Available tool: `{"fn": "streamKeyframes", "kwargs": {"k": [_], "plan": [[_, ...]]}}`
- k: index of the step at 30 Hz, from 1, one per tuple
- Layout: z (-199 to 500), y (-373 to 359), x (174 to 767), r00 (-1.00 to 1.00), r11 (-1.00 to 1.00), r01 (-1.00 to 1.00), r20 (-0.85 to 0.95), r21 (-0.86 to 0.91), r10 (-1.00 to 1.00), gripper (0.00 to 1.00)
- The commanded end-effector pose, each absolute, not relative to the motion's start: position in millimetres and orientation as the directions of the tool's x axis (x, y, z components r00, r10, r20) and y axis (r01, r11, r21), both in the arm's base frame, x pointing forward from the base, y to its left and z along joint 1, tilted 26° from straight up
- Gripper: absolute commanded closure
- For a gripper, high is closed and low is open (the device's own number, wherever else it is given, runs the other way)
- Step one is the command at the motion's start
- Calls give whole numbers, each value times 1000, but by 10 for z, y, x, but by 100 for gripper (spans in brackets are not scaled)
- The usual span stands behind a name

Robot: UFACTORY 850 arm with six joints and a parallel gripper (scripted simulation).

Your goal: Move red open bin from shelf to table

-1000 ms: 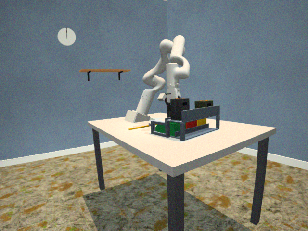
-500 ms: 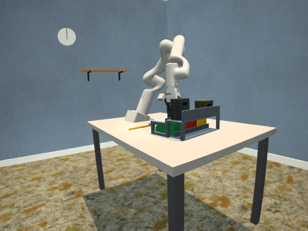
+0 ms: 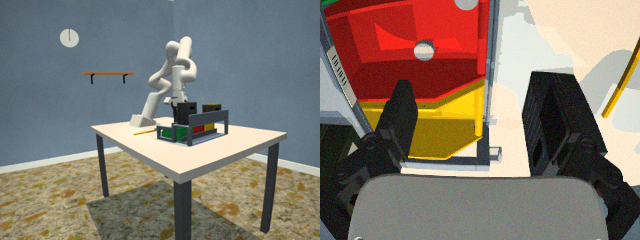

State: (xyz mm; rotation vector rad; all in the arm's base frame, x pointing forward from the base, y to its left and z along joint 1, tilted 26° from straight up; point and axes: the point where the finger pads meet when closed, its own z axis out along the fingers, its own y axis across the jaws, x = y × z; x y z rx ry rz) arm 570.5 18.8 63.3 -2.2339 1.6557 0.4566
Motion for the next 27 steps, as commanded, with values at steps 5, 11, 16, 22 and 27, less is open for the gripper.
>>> {"fn": "streamKeyframes", "kwargs": {"k": [5, 11, 16, 22, 27], "plan": [[641, 184, 5714, 277, -275, -959, -436, -69, -856, 0], [587, 209, 5708, 277, -275, -959, -436, -69, -856, 0], [370, 310, 5685, 277, -275, -959, -436, -69, -856, 0], [370, 310, 5685, 277, -275, -959, -436, -69, -856, 0], [370, 310, 5685, 277, -275, -959, -436, -69, -856, 0]]}}
